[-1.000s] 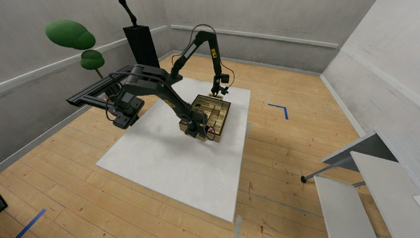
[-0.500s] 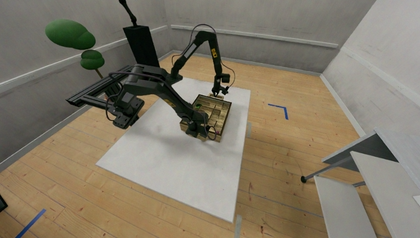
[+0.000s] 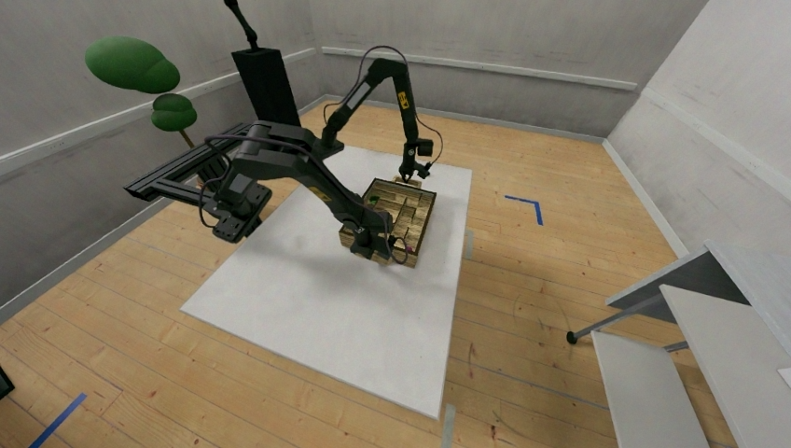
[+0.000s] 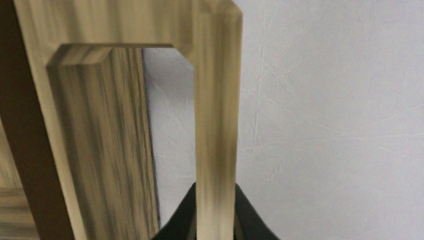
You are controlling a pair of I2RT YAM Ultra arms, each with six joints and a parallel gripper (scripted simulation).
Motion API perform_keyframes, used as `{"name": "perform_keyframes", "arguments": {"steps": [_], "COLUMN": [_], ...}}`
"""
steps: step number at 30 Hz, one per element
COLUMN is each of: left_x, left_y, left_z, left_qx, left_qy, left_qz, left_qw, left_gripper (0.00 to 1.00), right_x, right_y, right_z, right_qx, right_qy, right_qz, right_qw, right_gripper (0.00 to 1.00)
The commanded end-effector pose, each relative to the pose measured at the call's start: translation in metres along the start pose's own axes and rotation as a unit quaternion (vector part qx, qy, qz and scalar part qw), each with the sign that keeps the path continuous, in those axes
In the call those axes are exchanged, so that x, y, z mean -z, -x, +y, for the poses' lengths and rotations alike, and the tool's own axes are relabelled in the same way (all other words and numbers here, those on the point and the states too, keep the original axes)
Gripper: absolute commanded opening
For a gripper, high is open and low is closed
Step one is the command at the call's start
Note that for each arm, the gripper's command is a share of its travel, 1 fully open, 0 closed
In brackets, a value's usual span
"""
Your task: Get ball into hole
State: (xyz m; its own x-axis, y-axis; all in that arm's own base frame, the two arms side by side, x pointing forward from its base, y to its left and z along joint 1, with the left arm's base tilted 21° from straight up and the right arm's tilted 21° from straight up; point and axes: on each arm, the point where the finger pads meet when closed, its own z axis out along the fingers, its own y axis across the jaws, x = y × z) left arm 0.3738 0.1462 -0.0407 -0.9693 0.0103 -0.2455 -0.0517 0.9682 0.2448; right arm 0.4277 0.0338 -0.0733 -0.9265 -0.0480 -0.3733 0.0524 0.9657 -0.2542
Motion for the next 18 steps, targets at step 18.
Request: {"name": "perform_keyframes", "arguments": {"steps": [18], "left_x": [0.06], "left_y": [0.014], "left_z": [-0.005], "left_qx": [-0.004], "left_qy": [-0.01], "left_qz": [-0.04], "left_qw": [0.999], "left_gripper": [0.0], "right_x": [0.05], "right_y": [0.022], "right_z": [0.002], "right_qx": [-0.005], "right_qy": [-0.003], "right_qz": [-0.05], "right_qw": [0.999], "right_gripper": [0.0]}}
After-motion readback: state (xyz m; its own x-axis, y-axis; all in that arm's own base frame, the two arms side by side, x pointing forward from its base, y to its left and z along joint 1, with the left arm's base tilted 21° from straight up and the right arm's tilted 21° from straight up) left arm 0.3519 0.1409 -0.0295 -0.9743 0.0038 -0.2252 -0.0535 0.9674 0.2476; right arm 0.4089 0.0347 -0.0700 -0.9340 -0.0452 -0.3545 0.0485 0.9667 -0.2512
